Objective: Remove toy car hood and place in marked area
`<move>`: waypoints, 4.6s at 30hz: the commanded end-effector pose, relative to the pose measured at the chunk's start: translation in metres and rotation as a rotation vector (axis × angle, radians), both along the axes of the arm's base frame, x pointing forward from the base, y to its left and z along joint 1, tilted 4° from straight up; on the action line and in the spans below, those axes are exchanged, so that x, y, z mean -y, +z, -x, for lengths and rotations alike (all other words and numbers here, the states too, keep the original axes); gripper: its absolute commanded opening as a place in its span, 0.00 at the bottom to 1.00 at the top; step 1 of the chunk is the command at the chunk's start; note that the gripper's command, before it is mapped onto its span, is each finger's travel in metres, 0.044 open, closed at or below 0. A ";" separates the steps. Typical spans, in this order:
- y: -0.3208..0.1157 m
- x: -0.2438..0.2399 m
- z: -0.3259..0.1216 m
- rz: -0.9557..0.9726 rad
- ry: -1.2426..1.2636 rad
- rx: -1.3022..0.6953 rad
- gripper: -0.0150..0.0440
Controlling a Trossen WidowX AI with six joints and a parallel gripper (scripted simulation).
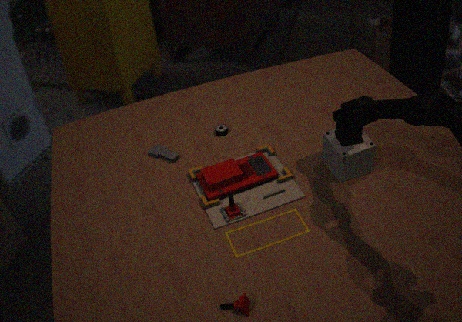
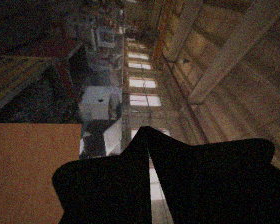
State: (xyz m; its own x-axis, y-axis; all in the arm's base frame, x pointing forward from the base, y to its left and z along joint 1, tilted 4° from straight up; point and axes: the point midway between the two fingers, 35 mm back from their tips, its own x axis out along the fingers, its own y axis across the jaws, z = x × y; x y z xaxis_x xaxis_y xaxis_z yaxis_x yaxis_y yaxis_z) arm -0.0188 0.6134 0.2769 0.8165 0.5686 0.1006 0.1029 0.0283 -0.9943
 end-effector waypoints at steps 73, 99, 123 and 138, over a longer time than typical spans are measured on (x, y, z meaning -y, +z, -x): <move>-0.225 0.628 -0.376 -0.761 -1.360 -1.797 1.00; -0.249 0.626 -0.377 -0.762 -1.360 -1.798 1.00; -0.271 0.623 -0.376 -0.762 -1.360 -1.798 1.00; -0.279 0.622 -0.376 -0.762 -1.360 -1.798 1.00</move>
